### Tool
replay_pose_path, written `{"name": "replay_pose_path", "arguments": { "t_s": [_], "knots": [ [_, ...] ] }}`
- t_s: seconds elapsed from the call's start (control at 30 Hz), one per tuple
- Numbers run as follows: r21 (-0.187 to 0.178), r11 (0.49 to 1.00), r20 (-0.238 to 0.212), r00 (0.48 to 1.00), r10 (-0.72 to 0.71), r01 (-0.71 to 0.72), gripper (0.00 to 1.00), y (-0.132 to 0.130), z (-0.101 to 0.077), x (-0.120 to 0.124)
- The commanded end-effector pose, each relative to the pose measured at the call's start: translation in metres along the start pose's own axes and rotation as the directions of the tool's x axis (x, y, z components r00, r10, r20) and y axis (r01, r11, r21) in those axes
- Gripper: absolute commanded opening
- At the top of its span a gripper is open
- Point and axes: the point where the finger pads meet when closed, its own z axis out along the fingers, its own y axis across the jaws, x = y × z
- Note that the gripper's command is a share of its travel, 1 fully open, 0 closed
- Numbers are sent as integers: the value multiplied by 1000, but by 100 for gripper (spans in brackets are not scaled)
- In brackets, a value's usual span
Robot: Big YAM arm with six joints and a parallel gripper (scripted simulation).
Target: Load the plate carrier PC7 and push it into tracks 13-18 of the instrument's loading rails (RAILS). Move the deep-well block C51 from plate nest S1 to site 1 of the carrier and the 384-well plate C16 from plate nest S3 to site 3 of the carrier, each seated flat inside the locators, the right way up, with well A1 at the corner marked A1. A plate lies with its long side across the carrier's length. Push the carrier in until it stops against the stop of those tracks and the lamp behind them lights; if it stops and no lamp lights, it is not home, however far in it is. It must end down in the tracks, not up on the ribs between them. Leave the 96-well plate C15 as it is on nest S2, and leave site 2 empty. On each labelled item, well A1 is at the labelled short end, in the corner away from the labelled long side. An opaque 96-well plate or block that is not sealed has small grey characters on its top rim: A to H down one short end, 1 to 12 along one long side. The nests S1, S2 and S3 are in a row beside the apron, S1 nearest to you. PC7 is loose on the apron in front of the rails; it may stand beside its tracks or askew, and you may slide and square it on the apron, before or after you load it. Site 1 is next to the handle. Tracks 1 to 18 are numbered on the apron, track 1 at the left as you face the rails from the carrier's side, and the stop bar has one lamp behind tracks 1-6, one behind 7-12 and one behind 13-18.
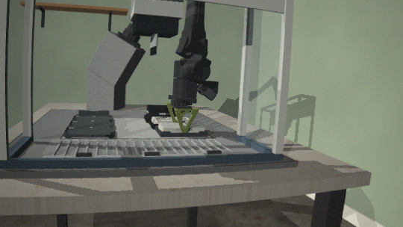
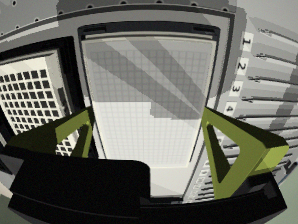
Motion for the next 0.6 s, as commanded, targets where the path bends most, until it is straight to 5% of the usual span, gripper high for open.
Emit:
{"name": "replay_pose_path", "arguments": {
  "t_s": [0.0,0.43,0.47,0.57],
  "knots": [
    [35,999,16,1000,-24,24,100,-22,-14,-24],
    [35,999,16,1000,-24,24,100,-22,-14,-24],
    [44,999,11,1000,-16,15,0,-15,-17,1],
    [37,999,11,1000,-11,11,0,-16,-14,-5]
  ]
}}
